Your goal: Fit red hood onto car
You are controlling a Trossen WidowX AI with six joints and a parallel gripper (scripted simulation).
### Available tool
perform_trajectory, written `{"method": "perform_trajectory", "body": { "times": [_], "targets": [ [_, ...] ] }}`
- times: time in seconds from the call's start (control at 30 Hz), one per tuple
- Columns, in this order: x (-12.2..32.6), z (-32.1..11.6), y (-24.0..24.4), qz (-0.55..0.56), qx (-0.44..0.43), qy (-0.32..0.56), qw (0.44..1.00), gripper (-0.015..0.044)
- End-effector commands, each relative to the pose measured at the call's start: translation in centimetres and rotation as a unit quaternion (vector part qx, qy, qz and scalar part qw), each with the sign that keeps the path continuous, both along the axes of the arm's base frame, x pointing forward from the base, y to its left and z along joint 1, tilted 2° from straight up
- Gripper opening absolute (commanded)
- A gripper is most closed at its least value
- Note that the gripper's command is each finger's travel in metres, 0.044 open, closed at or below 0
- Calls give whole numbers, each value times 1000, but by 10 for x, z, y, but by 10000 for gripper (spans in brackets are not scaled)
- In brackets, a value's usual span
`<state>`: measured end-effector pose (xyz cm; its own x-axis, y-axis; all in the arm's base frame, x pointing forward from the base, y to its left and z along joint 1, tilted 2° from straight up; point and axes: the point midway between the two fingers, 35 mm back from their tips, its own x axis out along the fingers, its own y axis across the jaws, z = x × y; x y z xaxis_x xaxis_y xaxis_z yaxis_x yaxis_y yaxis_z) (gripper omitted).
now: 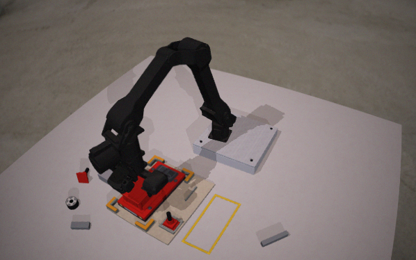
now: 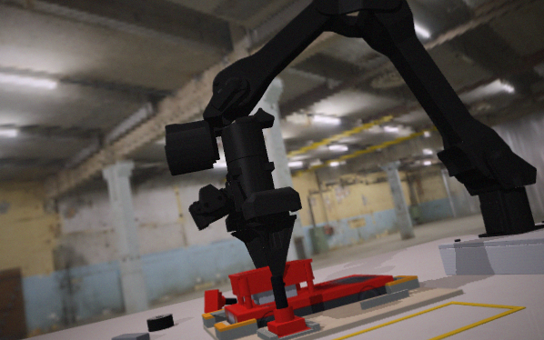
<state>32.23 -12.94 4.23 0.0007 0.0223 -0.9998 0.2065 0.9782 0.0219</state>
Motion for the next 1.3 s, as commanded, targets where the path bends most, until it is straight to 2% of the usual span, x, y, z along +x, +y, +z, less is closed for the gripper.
{"method": "perform_trajectory", "body": {
  "times": [0.0,1.27],
  "targets": [
    [0,-3,0,2,-1,1,1000,0],
    [1,-13,0,0,-1,-2,1000,0]
  ]
}}
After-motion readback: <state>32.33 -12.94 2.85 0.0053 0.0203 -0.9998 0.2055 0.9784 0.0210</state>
